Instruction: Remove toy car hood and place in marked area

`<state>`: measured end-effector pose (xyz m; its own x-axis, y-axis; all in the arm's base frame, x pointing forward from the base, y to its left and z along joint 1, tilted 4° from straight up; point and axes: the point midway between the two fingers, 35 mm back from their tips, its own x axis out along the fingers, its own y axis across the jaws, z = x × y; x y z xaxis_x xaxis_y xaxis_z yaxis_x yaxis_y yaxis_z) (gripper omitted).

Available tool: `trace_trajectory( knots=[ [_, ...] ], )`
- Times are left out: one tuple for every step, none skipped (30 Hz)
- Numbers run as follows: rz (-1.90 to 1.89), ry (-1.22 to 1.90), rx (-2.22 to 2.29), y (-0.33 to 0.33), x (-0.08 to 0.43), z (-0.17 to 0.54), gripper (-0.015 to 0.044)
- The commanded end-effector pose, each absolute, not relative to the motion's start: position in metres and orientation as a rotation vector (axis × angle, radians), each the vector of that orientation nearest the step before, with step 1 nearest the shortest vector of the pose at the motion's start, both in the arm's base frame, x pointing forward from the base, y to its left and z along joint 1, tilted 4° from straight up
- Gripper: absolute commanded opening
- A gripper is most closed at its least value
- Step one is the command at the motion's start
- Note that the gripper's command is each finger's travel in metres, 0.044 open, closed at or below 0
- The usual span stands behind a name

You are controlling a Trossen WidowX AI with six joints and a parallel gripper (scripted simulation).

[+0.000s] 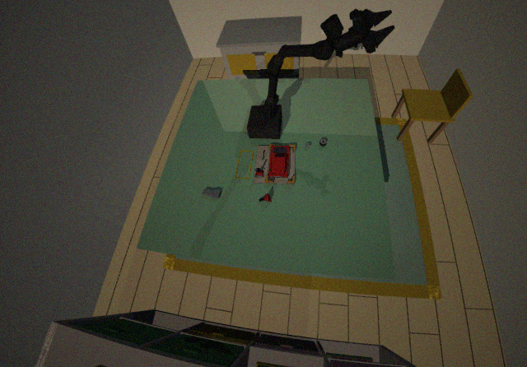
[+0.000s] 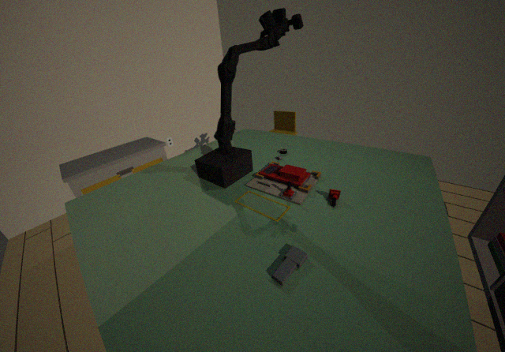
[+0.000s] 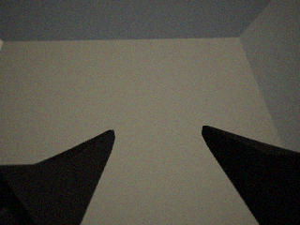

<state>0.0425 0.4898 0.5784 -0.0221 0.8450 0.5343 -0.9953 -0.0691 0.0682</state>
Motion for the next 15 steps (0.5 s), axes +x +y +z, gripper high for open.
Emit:
trace_trajectory(
  knots=[
    [1.501, -0.26, 0.417, 0.506, 0.08, 0.54, 0.044],
    [1.483, -0.233, 0.395, 0.509, 0.09, 0.53, 0.044],
    [1.465, -0.205, 0.372, 0.511, 0.1, 0.521, 0.044],
    [1.446, -0.177, 0.35, 0.513, 0.11, 0.511, 0.044],
    [1.426, -0.149, 0.329, 0.514, 0.12, 0.501, 0.044],
    [1.406, -0.121, 0.308, 0.515, 0.13, 0.491, 0.044],
    [1.386, -0.093, 0.288, 0.515, 0.14, 0.481, 0.044],
    [1.366, -0.064, 0.268, 0.515, 0.149, 0.471, 0.044],
    [1.345, -0.036, 0.249, 0.515, 0.159, 0.46, 0.044],
    [1.324, -0.007, 0.23, 0.514, 0.169, 0.45, 0.044],
    [1.302, 0.022, 0.212, 0.513, 0.179, 0.44, 0.044],
    [1.279, 0.051, 0.196, 0.511, 0.188, 0.429, 0.044],
    [1.256, 0.081, 0.181, 0.509, 0.198, 0.419, 0.044],
    [1.232, 0.111, 0.167, 0.506, 0.207, 0.408, 0.044],
    [1.208, 0.14, 0.152, 0.503, 0.216, 0.398, 0.044]
  ],
)
